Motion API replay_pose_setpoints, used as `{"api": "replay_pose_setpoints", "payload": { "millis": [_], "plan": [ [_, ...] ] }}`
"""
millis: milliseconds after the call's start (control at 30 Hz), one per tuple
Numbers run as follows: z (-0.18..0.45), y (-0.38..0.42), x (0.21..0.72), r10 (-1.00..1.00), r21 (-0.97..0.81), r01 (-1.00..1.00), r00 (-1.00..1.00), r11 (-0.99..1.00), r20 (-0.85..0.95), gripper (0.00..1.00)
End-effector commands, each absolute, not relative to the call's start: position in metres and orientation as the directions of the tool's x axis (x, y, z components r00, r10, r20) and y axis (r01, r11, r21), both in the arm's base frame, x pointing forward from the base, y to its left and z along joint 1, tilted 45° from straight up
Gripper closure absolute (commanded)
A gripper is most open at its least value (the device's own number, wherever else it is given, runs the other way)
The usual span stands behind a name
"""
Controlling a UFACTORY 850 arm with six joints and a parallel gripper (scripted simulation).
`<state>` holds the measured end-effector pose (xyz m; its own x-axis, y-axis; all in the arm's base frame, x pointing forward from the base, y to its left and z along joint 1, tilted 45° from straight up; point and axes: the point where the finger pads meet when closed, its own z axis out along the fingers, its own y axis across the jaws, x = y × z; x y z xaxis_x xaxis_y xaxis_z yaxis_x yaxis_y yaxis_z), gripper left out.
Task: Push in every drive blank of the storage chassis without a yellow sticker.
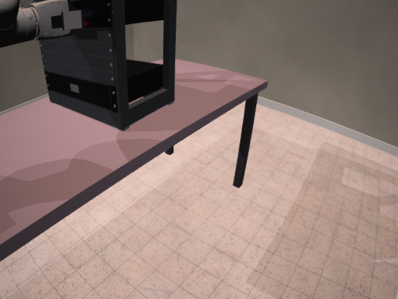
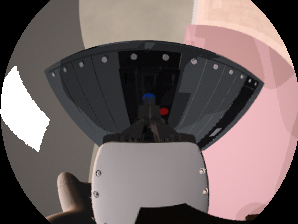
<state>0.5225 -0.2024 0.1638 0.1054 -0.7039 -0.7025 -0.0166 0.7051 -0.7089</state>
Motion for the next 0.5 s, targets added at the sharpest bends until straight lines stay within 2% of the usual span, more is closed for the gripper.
{"api": "replay_pose_setpoints", "payload": {
  "millis": [0,467],
  "plan": [
    [0.1646,-0.2031,0.5230,-0.705,-0.710,-0.015,0.106,0.704,-0.701,1.00],
    [0.1648,-0.2029,0.5259,-0.705,-0.710,-0.015,0.106,0.704,-0.701,1.00]
  ]
}}
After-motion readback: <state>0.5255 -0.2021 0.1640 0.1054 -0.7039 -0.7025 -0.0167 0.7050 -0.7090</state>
